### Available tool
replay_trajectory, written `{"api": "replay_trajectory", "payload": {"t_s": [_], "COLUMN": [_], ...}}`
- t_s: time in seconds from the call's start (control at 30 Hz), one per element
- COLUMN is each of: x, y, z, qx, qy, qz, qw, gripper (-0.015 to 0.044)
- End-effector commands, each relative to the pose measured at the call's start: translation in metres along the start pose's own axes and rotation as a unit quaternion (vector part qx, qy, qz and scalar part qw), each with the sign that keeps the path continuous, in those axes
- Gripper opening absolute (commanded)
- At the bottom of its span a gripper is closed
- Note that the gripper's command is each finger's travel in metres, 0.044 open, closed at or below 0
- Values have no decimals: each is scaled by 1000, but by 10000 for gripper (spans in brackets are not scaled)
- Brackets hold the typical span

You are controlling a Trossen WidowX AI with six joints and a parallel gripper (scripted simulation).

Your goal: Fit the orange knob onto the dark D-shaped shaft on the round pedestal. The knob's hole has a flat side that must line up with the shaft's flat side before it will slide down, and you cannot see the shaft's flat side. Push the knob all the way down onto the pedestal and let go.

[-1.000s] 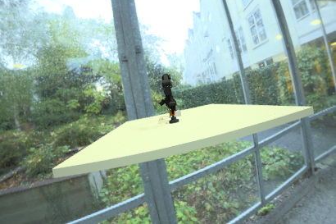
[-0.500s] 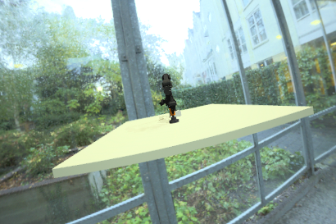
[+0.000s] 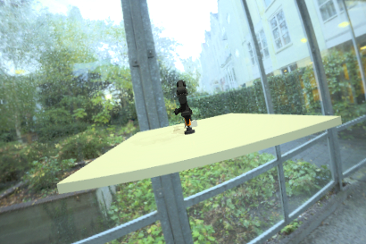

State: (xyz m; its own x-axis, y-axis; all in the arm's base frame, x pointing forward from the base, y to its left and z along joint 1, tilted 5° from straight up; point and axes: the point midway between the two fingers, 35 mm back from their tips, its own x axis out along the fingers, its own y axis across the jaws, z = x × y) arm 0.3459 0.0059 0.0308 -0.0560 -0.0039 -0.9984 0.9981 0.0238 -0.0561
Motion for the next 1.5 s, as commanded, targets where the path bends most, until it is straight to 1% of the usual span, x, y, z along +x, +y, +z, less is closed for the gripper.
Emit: {"api": "replay_trajectory", "payload": {"t_s": [0.0,0.93,1.1,1.2,1.33,1.47], "x": [-1,2,-3,-3,-2,-1], "y": [3,-1,-1,-1,1,3], "z": [0,0,0,0,0,0], "qx": [9,9,9,36,108,113], "qy": [-1,-1,-1,-1,-1,-1], "qz": [3,3,3,3,3,3], "qw": [1000,1000,1000,999,994,994], "gripper": [0,0,0,0,0,0]}}
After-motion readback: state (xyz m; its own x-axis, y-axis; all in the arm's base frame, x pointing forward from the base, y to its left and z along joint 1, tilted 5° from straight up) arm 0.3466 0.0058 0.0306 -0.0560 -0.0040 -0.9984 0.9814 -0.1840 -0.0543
